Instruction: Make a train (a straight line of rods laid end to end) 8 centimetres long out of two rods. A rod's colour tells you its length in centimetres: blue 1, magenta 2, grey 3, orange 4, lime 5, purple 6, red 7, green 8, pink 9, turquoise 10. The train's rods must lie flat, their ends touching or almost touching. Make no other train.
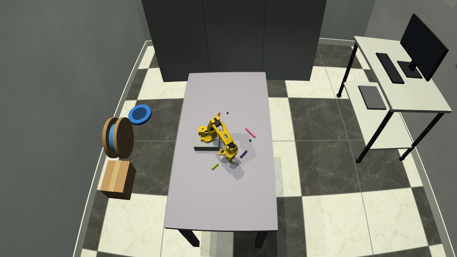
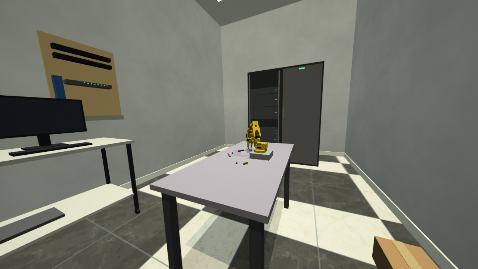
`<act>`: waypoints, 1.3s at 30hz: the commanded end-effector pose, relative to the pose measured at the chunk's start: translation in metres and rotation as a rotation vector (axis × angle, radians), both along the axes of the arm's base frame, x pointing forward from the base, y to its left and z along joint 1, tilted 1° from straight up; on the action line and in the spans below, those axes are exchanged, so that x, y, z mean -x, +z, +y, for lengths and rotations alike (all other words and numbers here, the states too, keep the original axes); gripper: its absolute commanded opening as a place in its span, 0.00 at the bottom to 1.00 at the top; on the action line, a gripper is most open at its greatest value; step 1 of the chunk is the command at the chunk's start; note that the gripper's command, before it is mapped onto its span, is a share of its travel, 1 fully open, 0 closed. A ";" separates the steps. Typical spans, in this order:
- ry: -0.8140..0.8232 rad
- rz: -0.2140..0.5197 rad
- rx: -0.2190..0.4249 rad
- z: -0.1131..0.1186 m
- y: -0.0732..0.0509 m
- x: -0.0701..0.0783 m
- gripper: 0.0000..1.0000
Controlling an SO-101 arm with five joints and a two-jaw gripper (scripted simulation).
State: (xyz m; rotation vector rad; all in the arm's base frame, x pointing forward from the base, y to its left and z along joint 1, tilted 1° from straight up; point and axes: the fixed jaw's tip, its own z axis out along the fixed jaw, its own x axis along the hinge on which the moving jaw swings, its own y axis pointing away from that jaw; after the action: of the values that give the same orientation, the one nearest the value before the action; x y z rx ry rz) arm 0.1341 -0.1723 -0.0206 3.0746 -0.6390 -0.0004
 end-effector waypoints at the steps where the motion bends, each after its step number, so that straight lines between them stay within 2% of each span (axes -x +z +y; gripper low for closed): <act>1: -0.003 0.007 -0.011 0.001 -0.010 0.004 0.19; 9: -0.003 0.007 -0.011 0.002 -0.019 0.004 0.19; 19: -0.003 0.007 -0.011 0.002 -0.022 0.005 0.19; 20: -0.003 0.025 -0.032 0.008 -0.025 0.009 0.19; 39: -0.003 0.025 -0.032 0.008 -0.025 0.009 0.19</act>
State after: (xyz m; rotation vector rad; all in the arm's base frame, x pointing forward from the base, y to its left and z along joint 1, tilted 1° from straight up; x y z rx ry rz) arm 0.1297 -0.1670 -0.0411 3.0863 -0.6414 -0.0242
